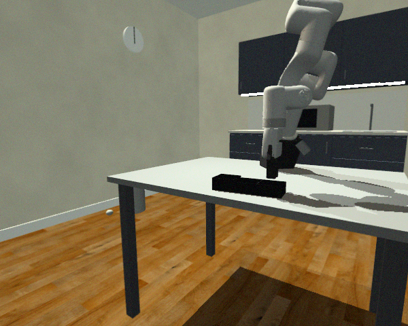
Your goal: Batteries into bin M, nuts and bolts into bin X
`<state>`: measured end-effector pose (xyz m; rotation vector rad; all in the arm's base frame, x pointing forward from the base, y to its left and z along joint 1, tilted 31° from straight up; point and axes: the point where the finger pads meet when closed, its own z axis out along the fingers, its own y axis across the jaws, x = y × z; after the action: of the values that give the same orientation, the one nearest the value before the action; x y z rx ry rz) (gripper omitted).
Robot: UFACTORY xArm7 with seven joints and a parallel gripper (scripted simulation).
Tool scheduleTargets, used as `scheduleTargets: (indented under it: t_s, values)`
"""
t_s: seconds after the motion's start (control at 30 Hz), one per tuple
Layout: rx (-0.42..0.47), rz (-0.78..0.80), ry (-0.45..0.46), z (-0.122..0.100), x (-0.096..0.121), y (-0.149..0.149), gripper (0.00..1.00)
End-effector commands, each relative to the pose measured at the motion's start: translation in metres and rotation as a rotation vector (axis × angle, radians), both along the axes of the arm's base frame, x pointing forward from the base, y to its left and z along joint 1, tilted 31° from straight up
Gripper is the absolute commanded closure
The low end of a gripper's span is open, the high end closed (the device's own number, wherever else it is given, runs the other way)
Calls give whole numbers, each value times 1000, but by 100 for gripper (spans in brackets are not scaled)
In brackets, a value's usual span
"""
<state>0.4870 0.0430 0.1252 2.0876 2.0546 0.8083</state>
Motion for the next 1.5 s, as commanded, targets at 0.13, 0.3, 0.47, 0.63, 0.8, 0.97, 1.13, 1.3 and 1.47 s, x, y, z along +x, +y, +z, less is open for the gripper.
scheduleTargets:
  t_s: [0.13, 0.3, 0.47, 0.63, 0.8, 0.97, 1.13, 1.3, 1.47]
  values:
    - [-1, -1, 0, 12, -5, -4, 72]
    - [-1, -1, 0, 15, -7, -5, 0]
    - [-1, -1, 0, 29, -14, -10, 0]
    - [-1, -1, 0, 42, -21, -14, 0]
    - [-1, -1, 0, 60, -29, -20, 0]
    - [-1, -1, 0, 77, -38, -26, 0]
    - [-1, 0, 0, 87, -43, -29, 0]
    - [-1, 0, 0, 104, -52, -35, 0]
    - [-1, 0, 0, 121, -61, -41, 0]
